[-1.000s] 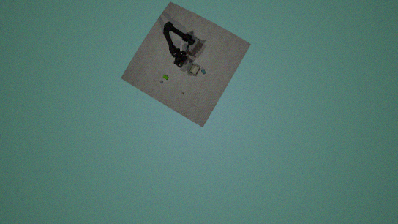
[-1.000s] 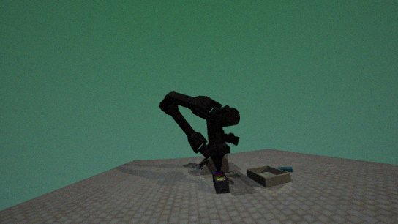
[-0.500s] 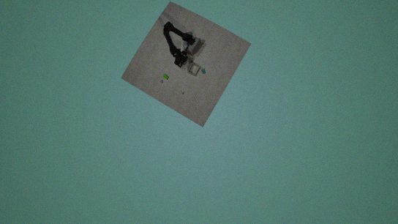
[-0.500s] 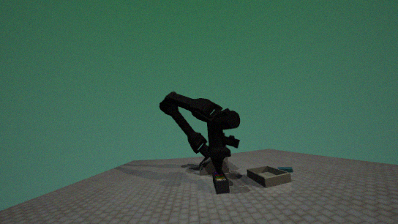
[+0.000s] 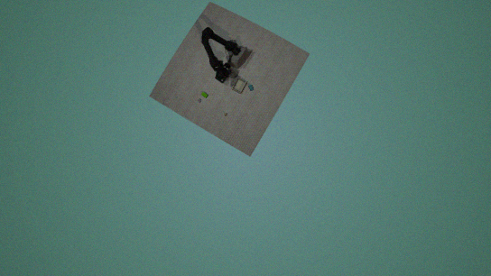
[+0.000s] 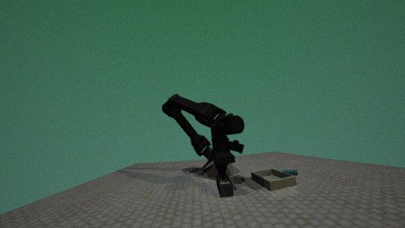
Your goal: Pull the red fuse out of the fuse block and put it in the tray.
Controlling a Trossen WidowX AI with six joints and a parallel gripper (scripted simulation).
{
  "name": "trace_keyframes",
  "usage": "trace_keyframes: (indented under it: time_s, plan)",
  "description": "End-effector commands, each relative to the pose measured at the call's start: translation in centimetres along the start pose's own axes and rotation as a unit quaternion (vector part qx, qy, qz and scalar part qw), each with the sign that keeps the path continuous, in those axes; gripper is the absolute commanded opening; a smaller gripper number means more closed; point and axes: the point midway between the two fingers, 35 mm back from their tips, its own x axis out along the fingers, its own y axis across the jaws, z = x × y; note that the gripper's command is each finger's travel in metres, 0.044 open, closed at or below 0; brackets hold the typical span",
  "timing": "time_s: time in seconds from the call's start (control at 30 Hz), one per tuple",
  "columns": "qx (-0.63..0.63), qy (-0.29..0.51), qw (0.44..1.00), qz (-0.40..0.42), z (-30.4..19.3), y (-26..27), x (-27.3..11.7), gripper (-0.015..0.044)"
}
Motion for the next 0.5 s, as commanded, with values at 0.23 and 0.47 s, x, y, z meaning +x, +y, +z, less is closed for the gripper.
trace_keyframes:
  time_s: [0.23, 0.47]
  plan:
    - [0.0, 0.0, 1.0, 0.0, 0.0, 0.0, 0.0, 0.0008]
    - [0.0, 0.0, 1.0, 0.0, 0.0, 0.0, -0.03, 0.0]
